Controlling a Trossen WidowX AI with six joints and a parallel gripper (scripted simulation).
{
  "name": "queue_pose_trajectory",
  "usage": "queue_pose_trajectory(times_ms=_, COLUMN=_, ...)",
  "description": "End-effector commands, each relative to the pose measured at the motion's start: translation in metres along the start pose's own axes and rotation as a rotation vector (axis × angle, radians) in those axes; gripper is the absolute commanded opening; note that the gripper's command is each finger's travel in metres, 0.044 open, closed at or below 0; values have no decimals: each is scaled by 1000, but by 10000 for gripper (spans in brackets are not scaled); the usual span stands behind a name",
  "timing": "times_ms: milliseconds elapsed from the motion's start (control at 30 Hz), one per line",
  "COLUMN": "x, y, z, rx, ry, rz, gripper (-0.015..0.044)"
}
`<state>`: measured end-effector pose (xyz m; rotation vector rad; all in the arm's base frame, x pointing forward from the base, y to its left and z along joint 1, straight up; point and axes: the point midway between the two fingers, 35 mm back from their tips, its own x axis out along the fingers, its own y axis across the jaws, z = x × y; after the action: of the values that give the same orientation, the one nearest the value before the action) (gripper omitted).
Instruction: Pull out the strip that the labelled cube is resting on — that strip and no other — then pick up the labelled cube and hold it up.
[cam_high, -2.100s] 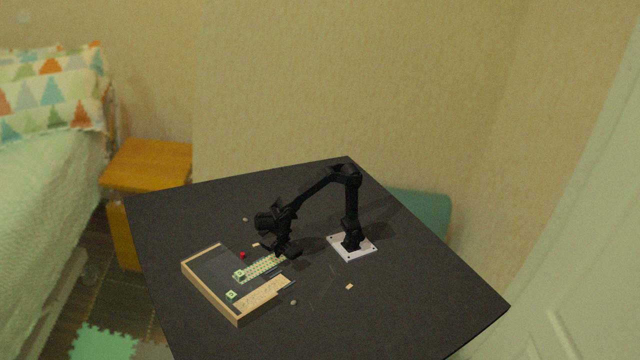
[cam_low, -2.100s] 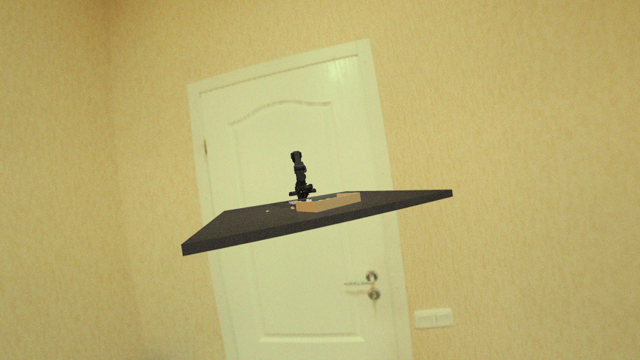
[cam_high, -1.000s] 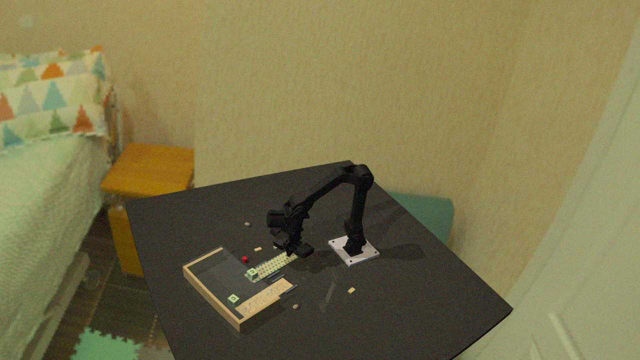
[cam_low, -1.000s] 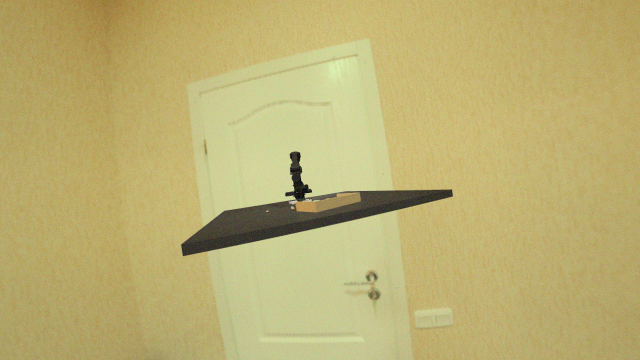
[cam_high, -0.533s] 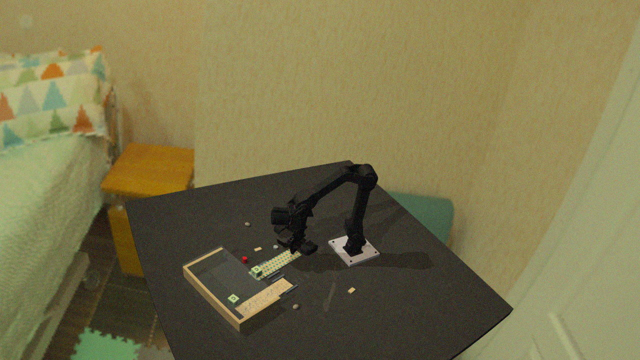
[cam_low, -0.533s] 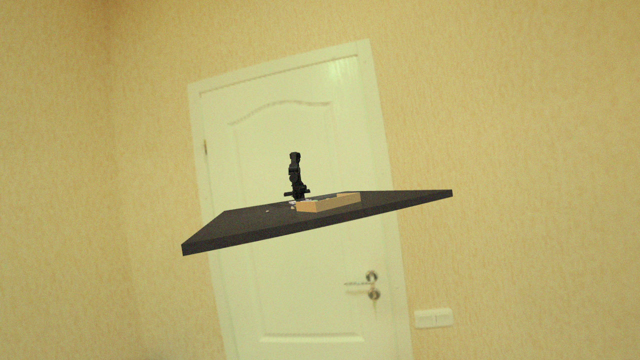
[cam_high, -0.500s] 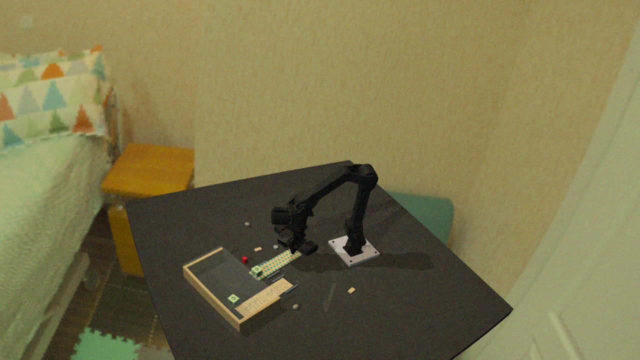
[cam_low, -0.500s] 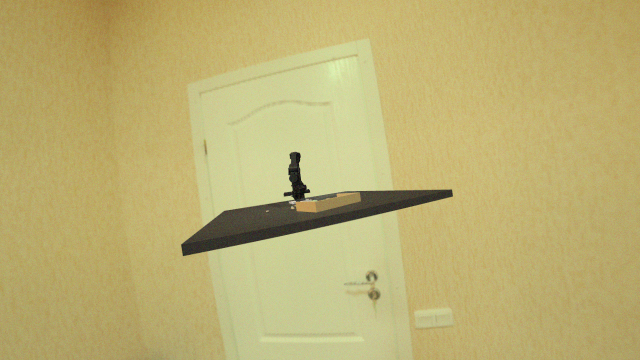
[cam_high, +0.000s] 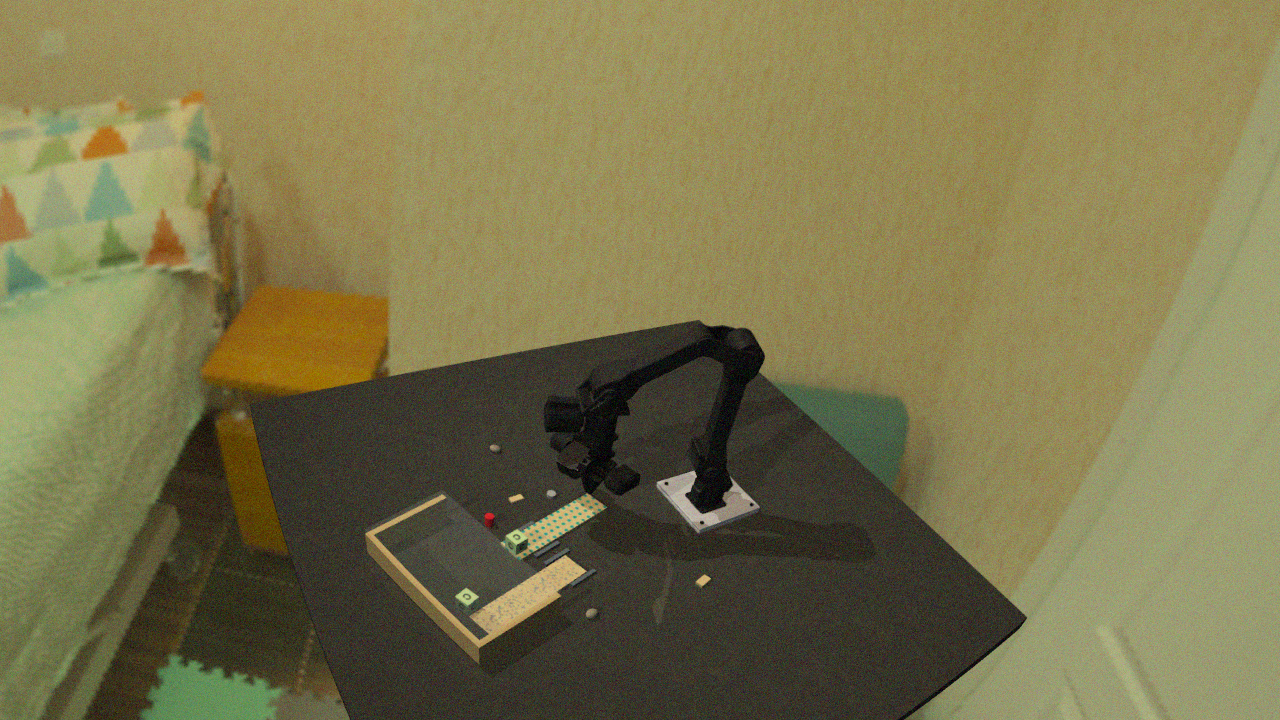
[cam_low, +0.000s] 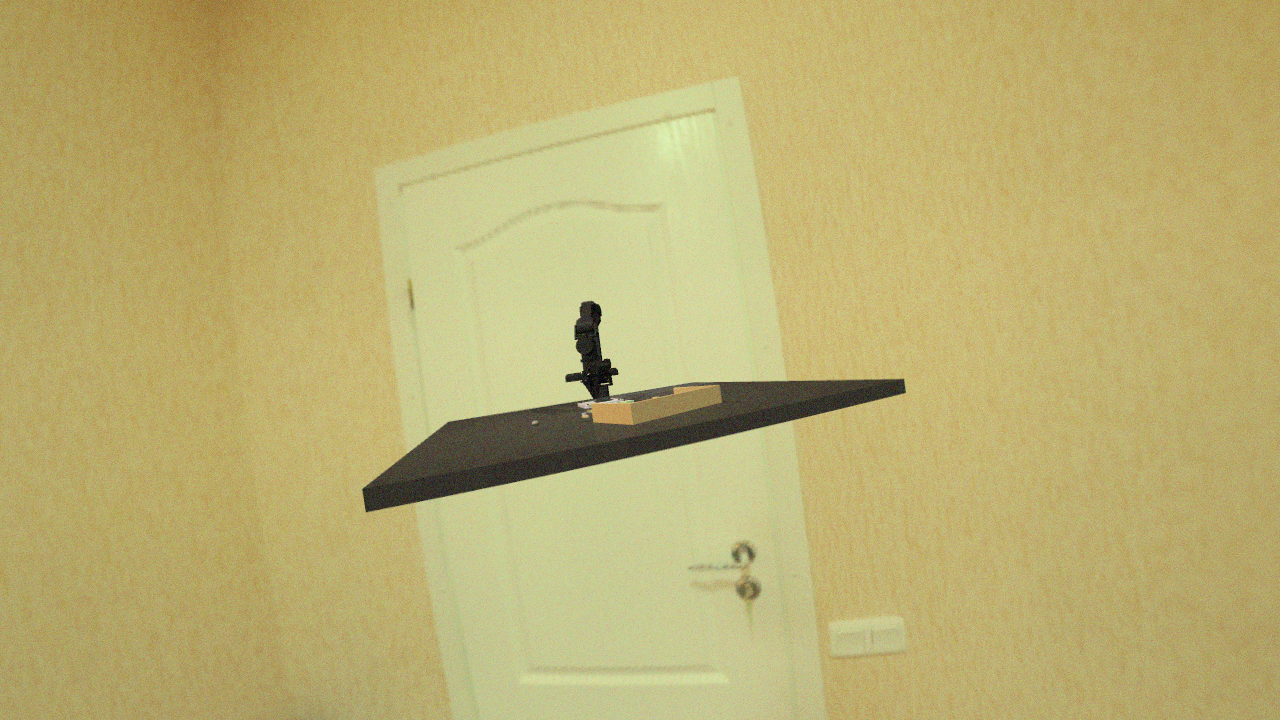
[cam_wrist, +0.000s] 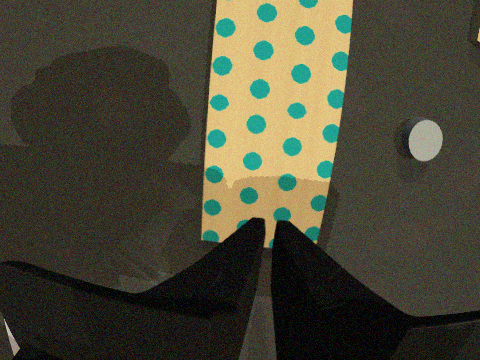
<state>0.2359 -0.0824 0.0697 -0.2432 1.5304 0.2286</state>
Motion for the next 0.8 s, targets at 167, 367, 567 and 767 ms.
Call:
queue_pose_trajectory(times_ms=167, x=-3, y=1, z=33, rx=-12, ry=2, rz=0, gripper=210)
queue_pose_trajectory(times_ms=367, x=-4, y=2, z=56, rx=-12, ry=0, rz=0, gripper=368)
queue_pose_trajectory(times_ms=567, x=-6, y=2, z=80, rx=-12, ry=-2, rz=1, gripper=440)
queue_pose_trajectory(times_ms=767, x=-8, y=3, z=103, rx=-12, ry=-3, rz=1, gripper=440)
